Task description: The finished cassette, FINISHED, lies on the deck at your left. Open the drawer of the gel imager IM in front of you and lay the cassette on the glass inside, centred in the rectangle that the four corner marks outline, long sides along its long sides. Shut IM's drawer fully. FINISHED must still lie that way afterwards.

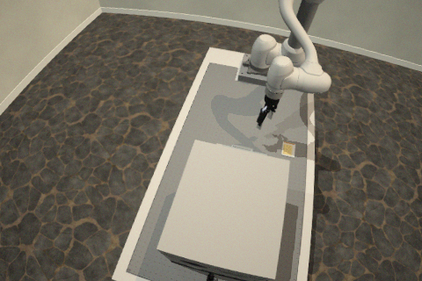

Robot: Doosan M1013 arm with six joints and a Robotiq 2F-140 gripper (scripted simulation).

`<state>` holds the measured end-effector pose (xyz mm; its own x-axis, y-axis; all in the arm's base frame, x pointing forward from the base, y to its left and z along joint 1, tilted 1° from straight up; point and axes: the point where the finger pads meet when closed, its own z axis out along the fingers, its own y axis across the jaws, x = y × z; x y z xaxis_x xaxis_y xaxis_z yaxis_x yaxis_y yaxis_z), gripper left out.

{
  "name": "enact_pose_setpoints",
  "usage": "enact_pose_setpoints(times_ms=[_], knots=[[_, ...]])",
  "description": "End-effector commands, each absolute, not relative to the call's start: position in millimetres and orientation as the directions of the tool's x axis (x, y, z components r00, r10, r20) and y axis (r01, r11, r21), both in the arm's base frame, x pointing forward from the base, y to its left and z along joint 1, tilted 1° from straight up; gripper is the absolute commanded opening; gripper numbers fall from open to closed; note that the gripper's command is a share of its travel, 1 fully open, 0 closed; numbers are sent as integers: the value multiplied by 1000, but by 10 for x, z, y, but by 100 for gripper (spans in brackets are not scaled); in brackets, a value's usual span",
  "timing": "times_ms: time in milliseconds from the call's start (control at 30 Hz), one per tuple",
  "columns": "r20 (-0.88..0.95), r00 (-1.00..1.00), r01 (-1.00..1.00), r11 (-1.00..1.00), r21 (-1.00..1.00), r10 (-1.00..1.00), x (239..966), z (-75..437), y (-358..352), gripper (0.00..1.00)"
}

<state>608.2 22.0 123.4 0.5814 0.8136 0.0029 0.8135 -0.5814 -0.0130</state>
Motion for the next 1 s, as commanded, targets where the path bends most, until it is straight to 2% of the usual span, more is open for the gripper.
enact_pose_setpoints(times_ms=[0,167,233,500,967], knots=[[13,456,890,-456,-5,890,6208,1206,342,68],[13,302,953,-302,-2,953,6263,1158,466,68],[13,302,953,-302,-2,953,6263,1158,466,68],[13,40,999,-40,1,999,6345,1081,668,68],[11,-352,936,352,6,936,6462,950,1009,68]])
